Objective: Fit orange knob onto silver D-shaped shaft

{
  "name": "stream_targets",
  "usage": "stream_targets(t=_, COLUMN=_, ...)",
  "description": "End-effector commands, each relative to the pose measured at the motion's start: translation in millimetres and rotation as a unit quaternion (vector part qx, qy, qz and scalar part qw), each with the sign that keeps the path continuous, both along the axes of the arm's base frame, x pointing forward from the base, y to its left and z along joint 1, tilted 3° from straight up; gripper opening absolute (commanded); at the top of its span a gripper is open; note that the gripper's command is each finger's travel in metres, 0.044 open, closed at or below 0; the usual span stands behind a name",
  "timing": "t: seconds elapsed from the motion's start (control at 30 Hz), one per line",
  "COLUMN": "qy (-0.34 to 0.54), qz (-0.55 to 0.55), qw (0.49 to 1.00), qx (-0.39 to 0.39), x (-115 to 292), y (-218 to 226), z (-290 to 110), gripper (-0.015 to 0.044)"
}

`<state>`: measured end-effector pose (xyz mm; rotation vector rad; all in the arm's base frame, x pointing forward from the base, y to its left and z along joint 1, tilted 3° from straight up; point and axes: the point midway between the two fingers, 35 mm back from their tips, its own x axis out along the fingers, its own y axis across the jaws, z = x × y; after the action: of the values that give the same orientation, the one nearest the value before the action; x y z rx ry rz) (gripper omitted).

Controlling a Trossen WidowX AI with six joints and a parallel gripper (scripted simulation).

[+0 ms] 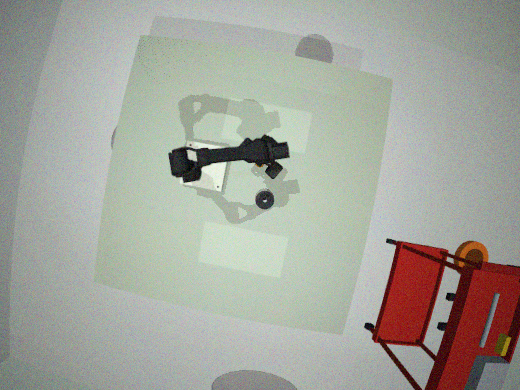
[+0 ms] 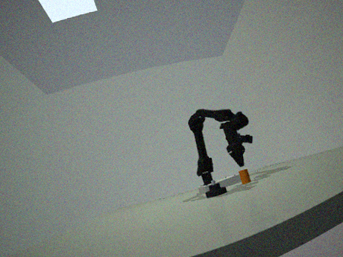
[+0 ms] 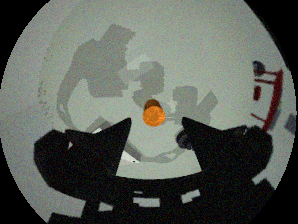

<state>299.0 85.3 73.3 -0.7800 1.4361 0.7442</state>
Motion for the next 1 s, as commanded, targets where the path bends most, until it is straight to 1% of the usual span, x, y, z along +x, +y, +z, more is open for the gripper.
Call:
stream_targets(t=0.0, qy=0.005, qz=0.001, qw=1.0, qx=0.0, x=-3.5, y=-0.2, z=15.6, gripper=0.044)
stream_targets(t=0.13, qy=0.005, qz=0.001, qw=1.0, qx=0.0, x=-3.9, y=-0.4, z=14.4, gripper=0.044)
stream_targets(t=0.23, qy=0.005, qz=0.001, qw=1.0, qx=0.0, x=-3.9, y=-0.7, z=1.7, gripper=0.044)
stream_targets(t=0.97, qy=0.005, qz=0.001, qw=1.0, qx=0.0, x=-2.1, y=-0.8, z=-31.2, gripper=0.044)
